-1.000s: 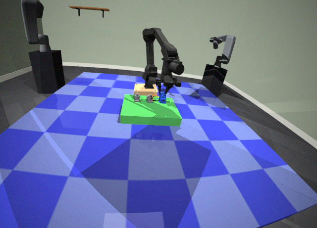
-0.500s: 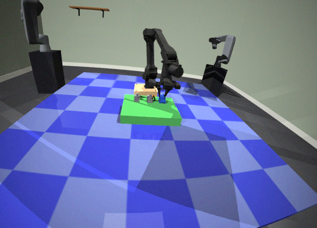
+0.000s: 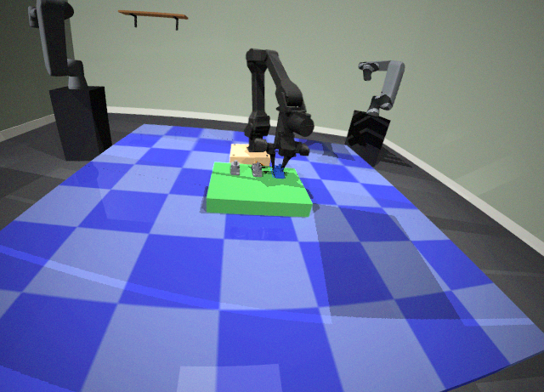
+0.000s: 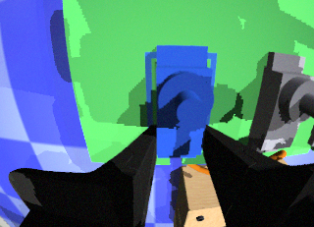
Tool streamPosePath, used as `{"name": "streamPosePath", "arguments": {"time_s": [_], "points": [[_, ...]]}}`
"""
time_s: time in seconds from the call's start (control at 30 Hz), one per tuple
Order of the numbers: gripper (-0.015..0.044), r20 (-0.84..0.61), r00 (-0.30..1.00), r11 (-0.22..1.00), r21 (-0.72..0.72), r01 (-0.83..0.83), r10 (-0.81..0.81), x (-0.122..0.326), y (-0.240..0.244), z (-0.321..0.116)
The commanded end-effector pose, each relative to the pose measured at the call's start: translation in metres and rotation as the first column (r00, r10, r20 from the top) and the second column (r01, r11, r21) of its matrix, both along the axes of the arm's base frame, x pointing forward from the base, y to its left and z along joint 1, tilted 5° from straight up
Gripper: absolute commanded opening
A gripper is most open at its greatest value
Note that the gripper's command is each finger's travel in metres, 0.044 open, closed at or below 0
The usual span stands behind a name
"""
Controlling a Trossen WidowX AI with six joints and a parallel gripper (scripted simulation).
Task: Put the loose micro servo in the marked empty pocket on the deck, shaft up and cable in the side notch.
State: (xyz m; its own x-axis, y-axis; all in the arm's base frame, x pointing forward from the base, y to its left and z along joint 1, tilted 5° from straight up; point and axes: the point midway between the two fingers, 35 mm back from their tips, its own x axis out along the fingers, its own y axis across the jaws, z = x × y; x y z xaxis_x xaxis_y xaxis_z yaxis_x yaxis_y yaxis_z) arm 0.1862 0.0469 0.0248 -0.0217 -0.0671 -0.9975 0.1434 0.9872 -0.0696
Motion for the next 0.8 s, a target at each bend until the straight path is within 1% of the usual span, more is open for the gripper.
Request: {"name": "streamPosePath", "arguments": {"time_s": [0.0,0.1,0.23,0.37,0.5,0.67,0.7,0.77], "points": [[0.0184,0.002,1.000,1.000,-0.001,-0.003,0.003,0.000,0.000,0.000],[0.0187,0.002,1.000,1.000,-0.001,-0.003,0.003,0.000,0.001,0.006],[0.0187,0.002,1.000,1.000,-0.001,-0.003,0.003,-0.003,0.002,0.033],[0.0187,0.002,1.000,1.000,-0.001,-0.003,0.003,-0.003,0.002,0.035],[0.0292,0.007,1.000,1.000,0.001,-0.007,0.007,0.011,0.002,0.041],[0.0424,0.009,1.000,1.000,0.000,-0.005,0.005,0.053,0.001,0.067],[0.0440,0.009,1.000,1.000,0.000,-0.005,0.005,0.062,0.000,0.073],[0.0440,0.010,1.000,1.000,-0.001,-0.004,0.004,0.080,-0.003,0.083]]}}
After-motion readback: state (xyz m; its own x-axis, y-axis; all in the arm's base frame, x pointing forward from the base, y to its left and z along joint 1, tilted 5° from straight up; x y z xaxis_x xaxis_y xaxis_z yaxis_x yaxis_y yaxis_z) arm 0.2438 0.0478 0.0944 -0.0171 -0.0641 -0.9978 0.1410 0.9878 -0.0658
